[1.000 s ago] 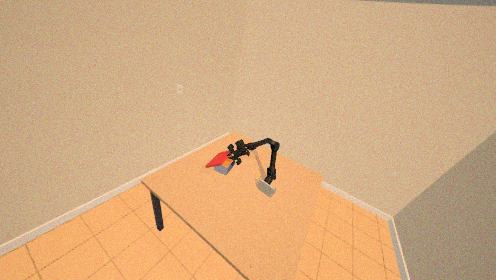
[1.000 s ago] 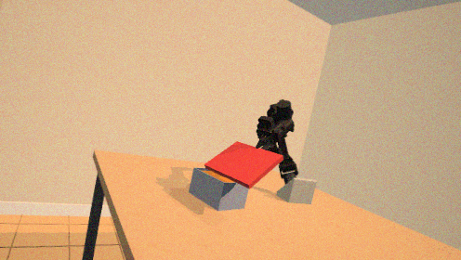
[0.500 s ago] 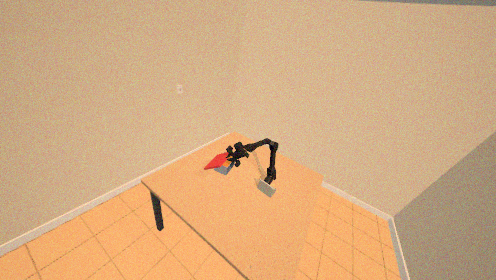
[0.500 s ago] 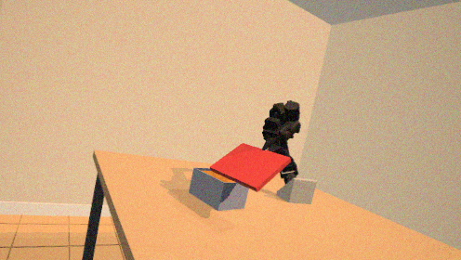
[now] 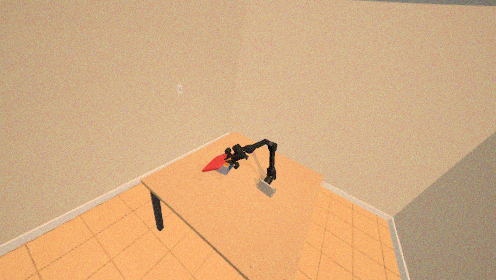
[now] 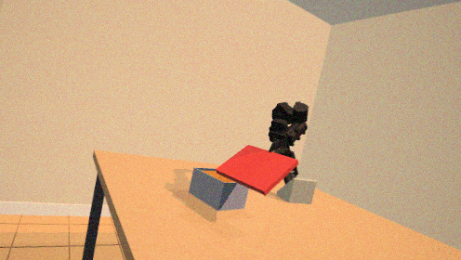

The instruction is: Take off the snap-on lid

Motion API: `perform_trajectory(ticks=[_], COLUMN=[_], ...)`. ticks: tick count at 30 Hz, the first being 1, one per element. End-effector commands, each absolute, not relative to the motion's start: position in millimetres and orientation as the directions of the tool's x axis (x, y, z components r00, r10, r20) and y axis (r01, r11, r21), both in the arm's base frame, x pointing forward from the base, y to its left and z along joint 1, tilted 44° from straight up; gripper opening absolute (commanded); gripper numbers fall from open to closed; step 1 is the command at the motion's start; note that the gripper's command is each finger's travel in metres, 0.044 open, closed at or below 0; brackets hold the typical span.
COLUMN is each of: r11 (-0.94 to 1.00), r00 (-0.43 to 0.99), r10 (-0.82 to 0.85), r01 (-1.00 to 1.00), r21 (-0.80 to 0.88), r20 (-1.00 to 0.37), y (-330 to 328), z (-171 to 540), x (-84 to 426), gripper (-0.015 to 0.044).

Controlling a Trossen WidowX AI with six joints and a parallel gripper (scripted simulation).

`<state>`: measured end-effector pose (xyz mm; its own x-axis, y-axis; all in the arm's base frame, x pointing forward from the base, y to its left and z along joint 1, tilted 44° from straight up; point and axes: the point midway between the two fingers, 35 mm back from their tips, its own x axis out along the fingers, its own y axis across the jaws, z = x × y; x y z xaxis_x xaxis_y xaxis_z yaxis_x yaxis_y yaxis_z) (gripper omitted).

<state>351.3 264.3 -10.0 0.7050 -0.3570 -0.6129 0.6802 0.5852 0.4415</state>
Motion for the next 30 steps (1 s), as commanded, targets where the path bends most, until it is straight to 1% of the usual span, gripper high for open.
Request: perform_trajectory(ticks=[1, 30], r11=[0.584, 0.582], r00=[0.711, 0.710], r10=[-0.356, -0.353], r01=[0.676, 0.676], r21=[0.449, 0.451], r20=[-0.607, -0.609], y=[272.1, 314.1], z=[-13.7, -49.4], x=[350.1, 332.0], gripper=[0.0000, 0.0000])
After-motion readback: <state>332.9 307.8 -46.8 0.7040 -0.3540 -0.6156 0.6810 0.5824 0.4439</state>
